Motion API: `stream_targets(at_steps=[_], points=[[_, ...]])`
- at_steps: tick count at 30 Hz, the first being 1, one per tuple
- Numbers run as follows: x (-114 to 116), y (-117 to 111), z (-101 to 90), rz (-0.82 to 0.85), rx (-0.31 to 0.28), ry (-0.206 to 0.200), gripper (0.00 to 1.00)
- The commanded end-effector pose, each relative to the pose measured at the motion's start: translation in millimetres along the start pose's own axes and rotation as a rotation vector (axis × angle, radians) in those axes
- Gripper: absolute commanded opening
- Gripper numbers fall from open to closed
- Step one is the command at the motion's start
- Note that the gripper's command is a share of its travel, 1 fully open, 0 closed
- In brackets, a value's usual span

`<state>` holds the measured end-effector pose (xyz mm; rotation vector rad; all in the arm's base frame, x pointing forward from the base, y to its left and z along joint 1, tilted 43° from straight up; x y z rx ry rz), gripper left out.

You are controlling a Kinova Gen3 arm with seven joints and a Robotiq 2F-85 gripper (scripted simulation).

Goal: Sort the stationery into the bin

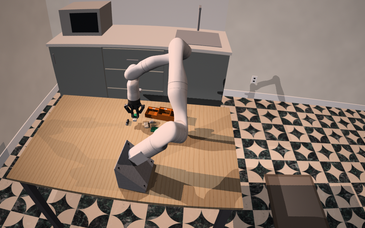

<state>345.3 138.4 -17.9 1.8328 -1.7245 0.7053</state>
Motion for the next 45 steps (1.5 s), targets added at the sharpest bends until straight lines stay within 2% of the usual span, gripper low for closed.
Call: stream_targets(at_steps=[1, 21, 23, 30, 33, 35, 45], points=[[0, -1, -2.5, 0.001, 0.004, -0.002, 0.19], [0, -1, -2.5, 0.001, 0.004, -0.002, 0.19], [-1, 0, -13.3, -0.004, 0.003, -0.003, 0.19], [0, 0, -12.7, 0.0, 0.005, -0.002, 0.19], [19, -11, -10.0, -0.007, 0.007, 0.008, 0.19], [19, -11, -10.0, -0.007, 0.007, 0.008, 0.19], [69, -46, -11.1, -0.001, 0.007, 0.005, 0.19]])
Point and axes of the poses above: the point where the finger pads meet when closed, its own z axis out along the fingers, its own x axis across the jaws, y = z × x, the point moved 10 cm from there along -z, back along the fingers, and after that the axes turned 7 degrees about z, right-handed, at the moved point
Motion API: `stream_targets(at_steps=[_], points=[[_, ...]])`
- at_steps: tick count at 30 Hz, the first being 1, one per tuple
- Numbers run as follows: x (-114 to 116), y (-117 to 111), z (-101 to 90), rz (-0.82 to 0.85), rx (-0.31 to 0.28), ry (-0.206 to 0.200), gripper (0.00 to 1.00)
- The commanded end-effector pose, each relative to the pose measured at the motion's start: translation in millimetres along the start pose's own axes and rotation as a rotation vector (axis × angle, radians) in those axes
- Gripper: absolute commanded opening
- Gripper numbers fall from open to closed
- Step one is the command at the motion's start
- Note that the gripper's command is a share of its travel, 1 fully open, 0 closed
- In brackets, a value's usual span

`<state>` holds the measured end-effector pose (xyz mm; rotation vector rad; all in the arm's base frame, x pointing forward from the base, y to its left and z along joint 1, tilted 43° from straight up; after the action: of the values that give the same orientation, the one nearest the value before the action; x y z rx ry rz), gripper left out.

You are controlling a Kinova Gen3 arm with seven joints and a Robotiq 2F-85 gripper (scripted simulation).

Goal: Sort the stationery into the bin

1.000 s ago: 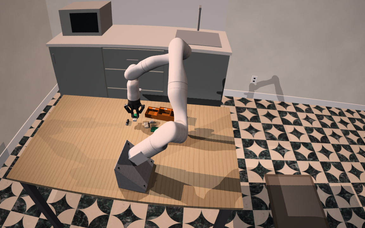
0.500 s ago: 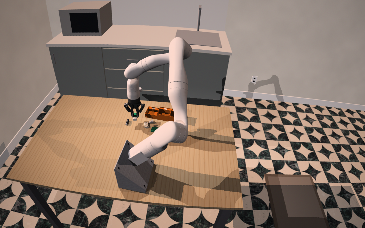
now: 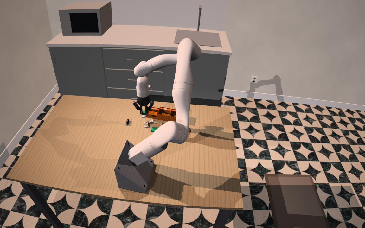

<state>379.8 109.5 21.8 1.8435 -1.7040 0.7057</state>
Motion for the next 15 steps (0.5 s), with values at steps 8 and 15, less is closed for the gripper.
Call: stream_targets(at_steps=[8, 15], points=[[49, -31, -2.4, 0.018, -0.001, -0.002, 0.19], [78, -52, -2.2, 0.278, -0.002, -0.015, 0.19]])
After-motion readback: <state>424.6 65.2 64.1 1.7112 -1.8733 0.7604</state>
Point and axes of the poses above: the point where the finger pads meet when closed, its own z axis out along the fingers, its own x axis across the jaws, y = z × x, the point moved 10 cm from there along -z, back along the fingers, and after that the axes turned 7 degrees about z, right-handed, at the moved point
